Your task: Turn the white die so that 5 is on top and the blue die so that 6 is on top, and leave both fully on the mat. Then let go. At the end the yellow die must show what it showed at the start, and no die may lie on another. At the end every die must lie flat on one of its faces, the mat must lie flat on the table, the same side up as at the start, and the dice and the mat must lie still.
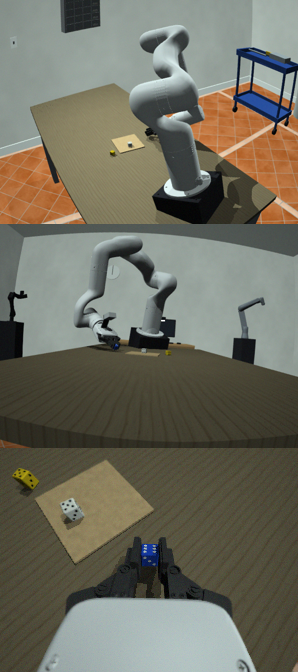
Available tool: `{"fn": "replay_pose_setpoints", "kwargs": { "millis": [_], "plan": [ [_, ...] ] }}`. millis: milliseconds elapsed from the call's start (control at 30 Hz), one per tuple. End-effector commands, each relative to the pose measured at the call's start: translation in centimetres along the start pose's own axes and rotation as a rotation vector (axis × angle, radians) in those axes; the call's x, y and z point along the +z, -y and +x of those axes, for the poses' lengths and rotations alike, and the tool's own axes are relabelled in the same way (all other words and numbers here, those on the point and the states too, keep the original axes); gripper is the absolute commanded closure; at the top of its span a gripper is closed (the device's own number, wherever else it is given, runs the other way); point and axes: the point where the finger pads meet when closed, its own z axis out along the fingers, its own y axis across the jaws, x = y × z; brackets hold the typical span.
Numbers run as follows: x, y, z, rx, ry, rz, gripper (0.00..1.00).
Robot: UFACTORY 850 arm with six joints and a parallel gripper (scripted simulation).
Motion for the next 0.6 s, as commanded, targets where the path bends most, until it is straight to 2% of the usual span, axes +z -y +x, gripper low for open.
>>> {"fn": "replay_pose_setpoints", "kwargs": {
  "millis": [0,567],
  "plan": [
    [-0.02,-0.06,0.05,-0.001,-0.001,-0.001,0.85],
    [0.06,-0.06,-0.09,-0.001,-0.001,-0.001,0.85]
  ]
}}
